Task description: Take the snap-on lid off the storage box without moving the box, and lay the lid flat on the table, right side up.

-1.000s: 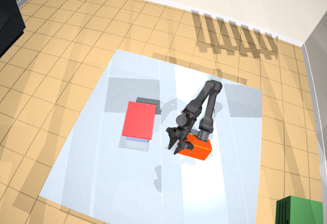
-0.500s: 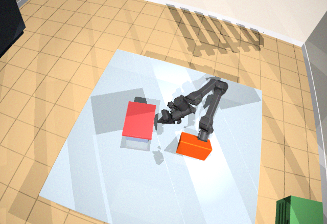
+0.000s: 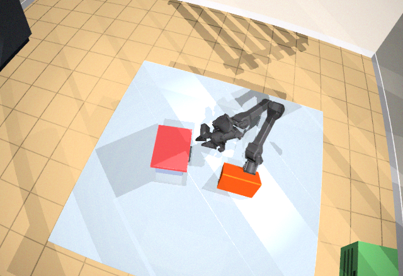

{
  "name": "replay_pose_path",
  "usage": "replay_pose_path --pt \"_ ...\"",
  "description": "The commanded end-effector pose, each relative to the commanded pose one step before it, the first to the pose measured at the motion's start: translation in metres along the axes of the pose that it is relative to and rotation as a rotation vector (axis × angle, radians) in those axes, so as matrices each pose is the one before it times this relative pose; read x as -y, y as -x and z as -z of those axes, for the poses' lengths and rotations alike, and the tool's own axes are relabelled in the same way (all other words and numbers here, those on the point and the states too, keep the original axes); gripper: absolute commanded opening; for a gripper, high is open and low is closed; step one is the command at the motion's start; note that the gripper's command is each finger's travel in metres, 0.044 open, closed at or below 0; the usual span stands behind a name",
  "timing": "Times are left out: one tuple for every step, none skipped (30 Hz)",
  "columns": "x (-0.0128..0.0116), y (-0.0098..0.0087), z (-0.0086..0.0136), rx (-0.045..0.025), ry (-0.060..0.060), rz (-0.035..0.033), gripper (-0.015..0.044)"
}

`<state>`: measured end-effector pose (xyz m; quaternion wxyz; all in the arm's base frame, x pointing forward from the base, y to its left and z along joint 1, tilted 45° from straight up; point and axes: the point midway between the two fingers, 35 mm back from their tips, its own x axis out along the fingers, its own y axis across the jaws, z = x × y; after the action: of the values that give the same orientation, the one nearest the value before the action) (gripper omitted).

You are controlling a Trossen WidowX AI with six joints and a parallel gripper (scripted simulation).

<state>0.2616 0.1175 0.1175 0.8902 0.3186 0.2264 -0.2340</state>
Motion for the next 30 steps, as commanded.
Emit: replay_pose_path --pt "0.00160 -0.00085 -0.00267 0.00994 -0.0154 -0.00170 0.0235" --pt "0.00345 -0.00347 0.00013 -0.00054 -0.0003 0.00065 0.0235" --pt "0.00585 -0.00559 0.00011 -0.00058 -0.0003 0.00069 0.0235" --pt "0.00794 -0.00704 -0.00004 -0.00010 -0.0001 0.00018 0.0235" --pt "0.00814 -0.00657 -0.00025 0.00070 0.0002 -0.00062 0.0235" --pt "0.00626 -0.00462 -0.00031 0.00109 0.0004 -0.00096 0.0235" --pt "0.00381 -0.00263 -0.00023 0.00089 0.0004 -0.00076 0.0235" --pt "0.00128 -0.00085 -0.00008 0.00034 0.0001 -0.00029 0.0235" --pt "0.00000 0.00000 0.00000 0.00000 0.0000 0.00000 0.0235" --pt "-0.00002 -0.00027 0.00002 -0.00007 0.0001 0.00019 0.0235" --pt "-0.00009 -0.00050 0.00006 -0.00012 -0.0001 0.00012 0.0235" --pt "-0.00013 -0.00076 0.00008 -0.00017 -0.0001 0.00018 0.0235" --pt "-0.00016 -0.00101 0.00011 -0.00022 -0.0001 0.00023 0.0235" --pt "-0.00020 -0.00127 0.00013 -0.00027 -0.0002 0.00027 0.0235" --pt "-0.00023 -0.00149 0.00014 -0.00030 -0.0002 0.00030 0.0235" --pt "-0.00023 -0.00160 0.00014 -0.00030 -0.0002 0.00030 0.0235" --pt "-0.00022 -0.00161 0.00013 -0.00028 -0.0002 0.00027 0.0235" --pt "-0.00019 -0.00163 0.00011 -0.00029 0.0001 0.00038 0.0235" --pt "-0.00020 -0.00162 0.00011 -0.00024 -0.0002 0.00022 0.0235" --pt "-0.00004 -0.00161 0.00013 -0.00039 0.0005 0.00084 0.0235" --pt "-0.00018 -0.00162 0.00009 -0.00020 -0.0002 0.00016 0.0235" --pt "-0.00017 -0.00163 0.00008 -0.00018 -0.0002 0.00014 0.0235" --pt "0.00001 -0.00162 0.00006 -0.00012 0.0010 0.00069 0.0235" --pt "-0.00015 -0.00163 0.00006 -0.00014 -0.0002 0.00007 0.0235" --pt "-0.00014 -0.00164 0.00005 -0.00012 -0.0002 0.00005 0.0235" --pt "-0.00012 -0.00159 0.00001 -0.00004 -0.0001 0.00003 0.0235" --pt "-0.00011 -0.00164 0.00003 -0.00008 -0.0002 0.00001 0.0235" --pt "-0.00010 -0.00165 0.00002 -0.00005 -0.0002 -0.00001 0.0235" --pt "-0.00008 -0.00165 0.00002 -0.00003 -0.0001 -0.00004 0.0235" --pt "-0.00007 -0.00165 0.00001 -0.00001 -0.0001 -0.00006 0.0235"
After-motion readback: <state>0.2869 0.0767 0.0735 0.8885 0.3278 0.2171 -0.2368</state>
